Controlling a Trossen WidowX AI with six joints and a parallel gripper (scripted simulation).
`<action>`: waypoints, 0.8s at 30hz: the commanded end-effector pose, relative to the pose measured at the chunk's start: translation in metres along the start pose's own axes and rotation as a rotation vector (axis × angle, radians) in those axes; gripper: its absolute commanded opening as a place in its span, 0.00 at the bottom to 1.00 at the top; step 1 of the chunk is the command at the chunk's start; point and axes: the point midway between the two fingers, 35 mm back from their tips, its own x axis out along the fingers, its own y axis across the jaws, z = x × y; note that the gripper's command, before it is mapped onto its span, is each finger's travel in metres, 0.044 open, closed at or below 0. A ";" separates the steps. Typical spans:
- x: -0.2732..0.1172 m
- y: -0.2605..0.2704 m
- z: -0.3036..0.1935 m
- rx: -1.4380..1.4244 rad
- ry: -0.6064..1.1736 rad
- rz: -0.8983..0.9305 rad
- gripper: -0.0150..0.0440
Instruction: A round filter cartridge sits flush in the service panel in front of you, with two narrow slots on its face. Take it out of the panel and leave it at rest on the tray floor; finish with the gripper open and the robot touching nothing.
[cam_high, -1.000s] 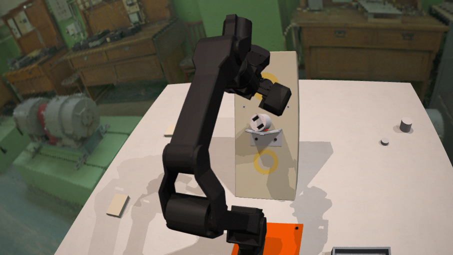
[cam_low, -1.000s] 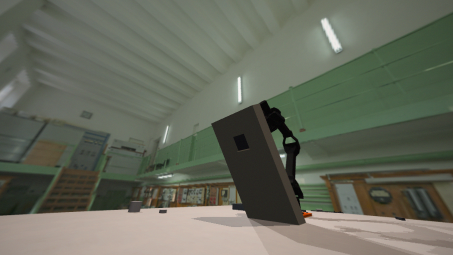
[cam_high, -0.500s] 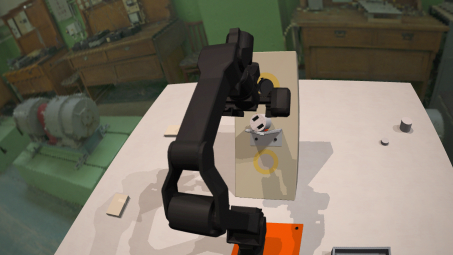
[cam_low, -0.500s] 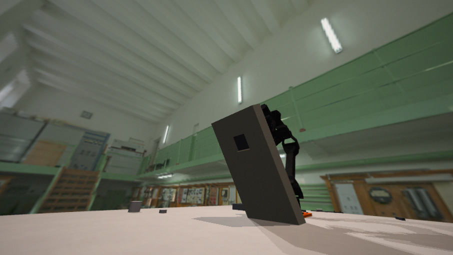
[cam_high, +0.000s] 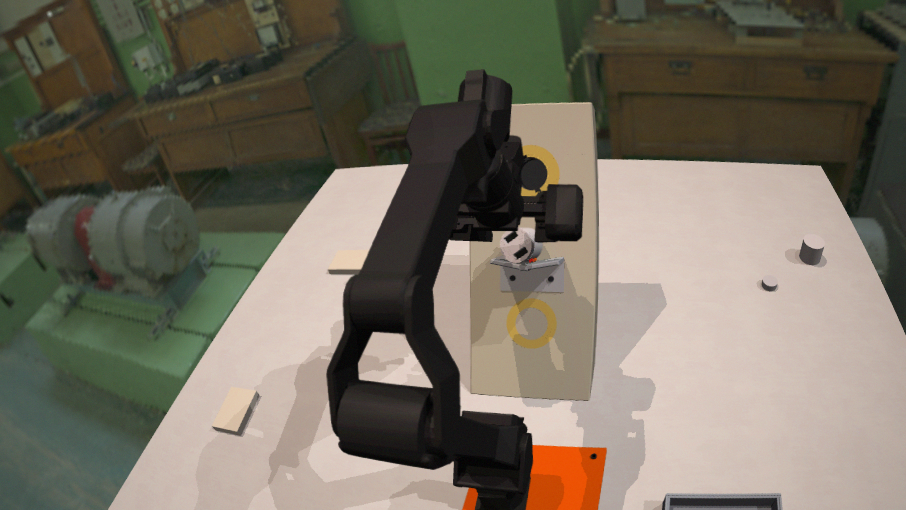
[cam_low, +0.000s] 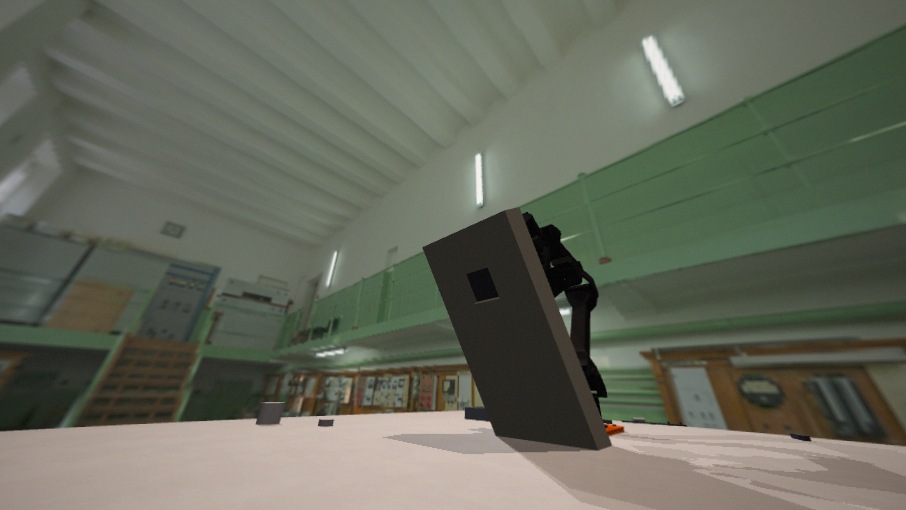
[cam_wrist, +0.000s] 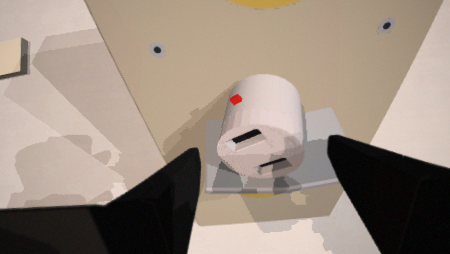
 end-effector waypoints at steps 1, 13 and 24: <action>0.009 -0.001 -0.001 -0.005 0.005 -0.004 0.77; 0.024 -0.001 -0.002 -0.005 0.005 -0.004 0.77; 0.020 0.000 -0.001 -0.003 0.001 0.000 0.66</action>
